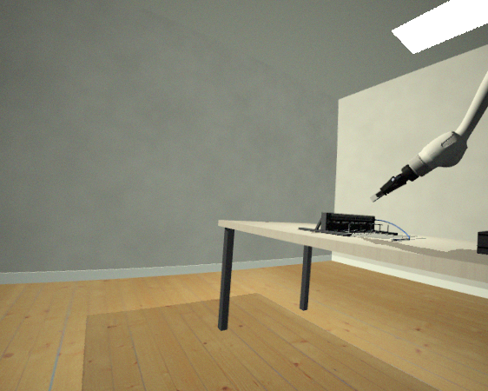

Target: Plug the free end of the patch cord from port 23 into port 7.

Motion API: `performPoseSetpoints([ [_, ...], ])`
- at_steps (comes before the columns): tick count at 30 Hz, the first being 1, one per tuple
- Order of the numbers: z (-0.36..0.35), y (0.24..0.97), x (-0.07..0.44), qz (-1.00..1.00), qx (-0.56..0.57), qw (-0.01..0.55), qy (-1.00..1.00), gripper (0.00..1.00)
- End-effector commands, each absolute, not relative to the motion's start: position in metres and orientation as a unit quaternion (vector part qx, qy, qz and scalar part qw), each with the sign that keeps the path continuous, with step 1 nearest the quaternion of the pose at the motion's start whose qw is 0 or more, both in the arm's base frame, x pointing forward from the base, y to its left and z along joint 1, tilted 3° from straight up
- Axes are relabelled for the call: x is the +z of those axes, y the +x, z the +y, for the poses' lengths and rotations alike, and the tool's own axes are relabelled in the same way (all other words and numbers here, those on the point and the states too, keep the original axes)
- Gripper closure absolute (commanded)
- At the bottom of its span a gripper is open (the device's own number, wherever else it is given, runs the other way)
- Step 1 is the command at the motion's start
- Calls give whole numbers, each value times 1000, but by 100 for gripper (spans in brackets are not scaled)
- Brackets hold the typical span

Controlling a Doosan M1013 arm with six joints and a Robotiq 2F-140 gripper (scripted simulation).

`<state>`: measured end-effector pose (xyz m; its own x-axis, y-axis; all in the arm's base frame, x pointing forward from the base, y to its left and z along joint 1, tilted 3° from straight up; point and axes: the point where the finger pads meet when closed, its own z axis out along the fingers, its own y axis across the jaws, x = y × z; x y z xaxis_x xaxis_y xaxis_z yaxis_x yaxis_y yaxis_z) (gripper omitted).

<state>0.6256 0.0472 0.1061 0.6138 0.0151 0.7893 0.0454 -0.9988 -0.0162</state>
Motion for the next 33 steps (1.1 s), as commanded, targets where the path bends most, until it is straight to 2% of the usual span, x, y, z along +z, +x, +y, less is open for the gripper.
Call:
performPoseSetpoints([
  [1, 47, 616, 114, -17, -439, 18, -898, 100],
  [16, 40, 613, 116, -17, -439, 18, -898, 100],
  [33, -23, 616, 115, -17, -439, 18, -898, 100],
])
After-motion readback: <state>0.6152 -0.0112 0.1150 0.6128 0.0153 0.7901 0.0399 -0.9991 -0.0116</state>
